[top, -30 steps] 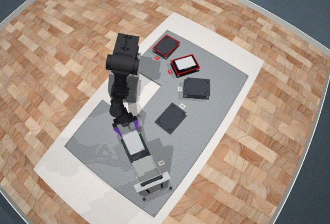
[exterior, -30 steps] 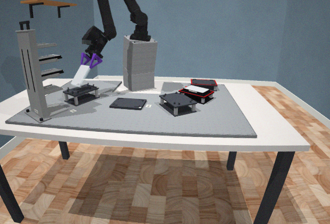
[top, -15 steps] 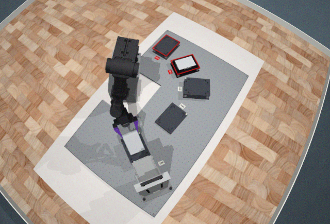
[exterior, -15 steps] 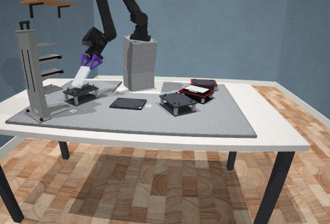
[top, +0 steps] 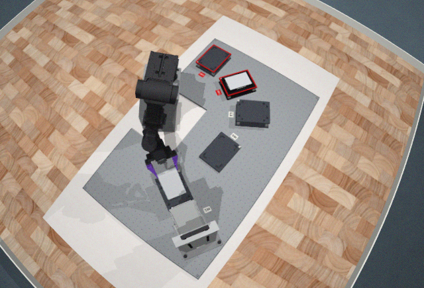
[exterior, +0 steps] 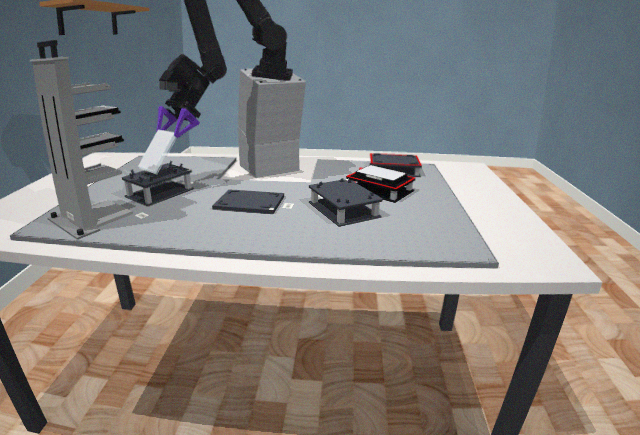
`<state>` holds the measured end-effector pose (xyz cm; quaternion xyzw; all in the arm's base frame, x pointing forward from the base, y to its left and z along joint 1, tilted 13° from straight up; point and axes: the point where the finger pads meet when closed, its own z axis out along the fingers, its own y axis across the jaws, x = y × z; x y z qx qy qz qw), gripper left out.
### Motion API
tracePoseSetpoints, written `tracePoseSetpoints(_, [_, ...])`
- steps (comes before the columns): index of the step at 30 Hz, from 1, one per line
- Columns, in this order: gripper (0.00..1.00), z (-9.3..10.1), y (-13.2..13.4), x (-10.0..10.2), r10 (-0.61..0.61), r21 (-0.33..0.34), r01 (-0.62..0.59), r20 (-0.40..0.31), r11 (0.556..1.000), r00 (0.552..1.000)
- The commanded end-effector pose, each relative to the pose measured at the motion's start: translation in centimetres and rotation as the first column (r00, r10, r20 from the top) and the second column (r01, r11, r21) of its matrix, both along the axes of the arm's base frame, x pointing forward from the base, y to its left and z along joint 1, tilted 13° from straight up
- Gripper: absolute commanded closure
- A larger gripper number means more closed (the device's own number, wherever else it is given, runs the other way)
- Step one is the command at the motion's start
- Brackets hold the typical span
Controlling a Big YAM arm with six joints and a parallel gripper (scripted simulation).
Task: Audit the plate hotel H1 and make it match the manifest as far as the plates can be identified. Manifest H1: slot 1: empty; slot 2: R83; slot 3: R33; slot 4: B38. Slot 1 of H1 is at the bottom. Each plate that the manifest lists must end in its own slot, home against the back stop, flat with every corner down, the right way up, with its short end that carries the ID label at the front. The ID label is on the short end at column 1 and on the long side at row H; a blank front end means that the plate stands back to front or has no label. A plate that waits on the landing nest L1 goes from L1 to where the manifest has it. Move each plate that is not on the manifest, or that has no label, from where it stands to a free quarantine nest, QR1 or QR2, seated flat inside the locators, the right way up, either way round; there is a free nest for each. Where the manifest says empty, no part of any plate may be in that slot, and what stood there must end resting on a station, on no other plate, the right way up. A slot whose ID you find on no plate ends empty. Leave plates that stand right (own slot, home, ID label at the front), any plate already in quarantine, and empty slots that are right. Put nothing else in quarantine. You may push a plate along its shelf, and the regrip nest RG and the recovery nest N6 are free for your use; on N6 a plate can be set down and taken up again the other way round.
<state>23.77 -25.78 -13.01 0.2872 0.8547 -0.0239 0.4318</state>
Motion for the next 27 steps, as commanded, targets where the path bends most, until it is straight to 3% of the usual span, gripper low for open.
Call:
tracePoseSetpoints(1, [0.14,0.1,-0.4,0.6,0.001,-0.019,-0.001,0.017,1.000,1.000])
tracePoseSetpoints(5, [0.14,0.0,-0.4,0.5,-0.002,-0.017,0.002,0.016,1.000,1.000])
tracePoseSetpoints(6, [0.14,1.1,-1.1,0.7,-0.004,-0.045,0.005,0.030,0.999,1.000])
tracePoseSetpoints(9, [0.14,-0.2,-0.3,0.6,0.000,-0.017,0.000,0.016,1.000,1.000])
tracePoseSetpoints(27, [0.14,-0.9,-0.3,0.6,-0.002,-0.017,0.003,0.016,1.000,1.000])
